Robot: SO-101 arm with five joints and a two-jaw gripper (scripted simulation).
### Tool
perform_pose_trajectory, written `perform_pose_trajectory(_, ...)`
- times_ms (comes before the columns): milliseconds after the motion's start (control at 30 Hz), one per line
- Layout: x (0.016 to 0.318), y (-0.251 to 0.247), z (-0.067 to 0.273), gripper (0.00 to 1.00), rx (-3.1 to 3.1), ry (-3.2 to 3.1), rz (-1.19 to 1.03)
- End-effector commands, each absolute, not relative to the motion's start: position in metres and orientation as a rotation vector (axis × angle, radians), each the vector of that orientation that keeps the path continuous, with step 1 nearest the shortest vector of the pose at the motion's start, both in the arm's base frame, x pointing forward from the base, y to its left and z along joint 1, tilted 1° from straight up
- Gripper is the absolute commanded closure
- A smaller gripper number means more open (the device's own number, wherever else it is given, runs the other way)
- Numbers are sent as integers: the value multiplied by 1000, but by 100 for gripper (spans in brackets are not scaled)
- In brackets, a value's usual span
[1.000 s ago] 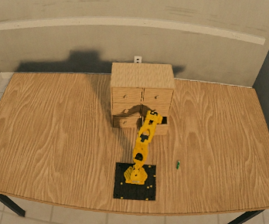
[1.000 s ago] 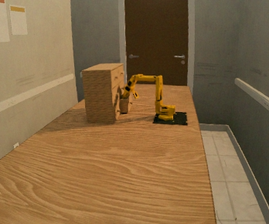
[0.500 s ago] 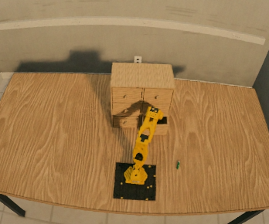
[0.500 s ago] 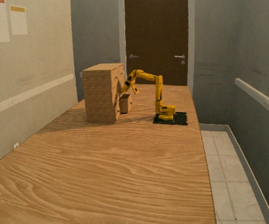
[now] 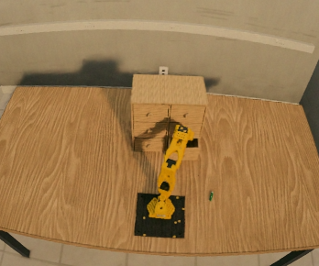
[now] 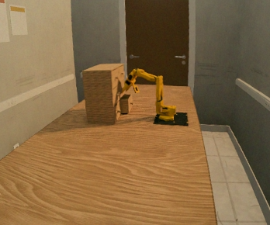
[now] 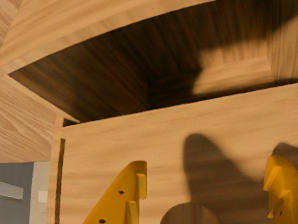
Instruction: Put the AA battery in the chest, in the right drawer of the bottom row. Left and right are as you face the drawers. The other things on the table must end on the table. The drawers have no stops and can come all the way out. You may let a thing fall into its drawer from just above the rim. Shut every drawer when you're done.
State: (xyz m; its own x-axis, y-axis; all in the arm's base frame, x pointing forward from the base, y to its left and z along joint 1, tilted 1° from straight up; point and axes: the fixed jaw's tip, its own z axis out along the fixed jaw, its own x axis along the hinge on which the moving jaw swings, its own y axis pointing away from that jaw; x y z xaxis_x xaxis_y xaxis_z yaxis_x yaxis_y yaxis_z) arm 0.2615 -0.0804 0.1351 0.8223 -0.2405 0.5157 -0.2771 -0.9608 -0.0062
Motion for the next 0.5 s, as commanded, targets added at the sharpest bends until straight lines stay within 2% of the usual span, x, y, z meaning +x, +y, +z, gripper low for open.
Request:
perform_pose_trajectory(0,261,-82,134,75,2937,-442,800)
perform_pose_trajectory(133,261,-82,134,75,2937,-442,800)
perform_pose_trajectory(467,237,-75,141,75,2938,-447,800)
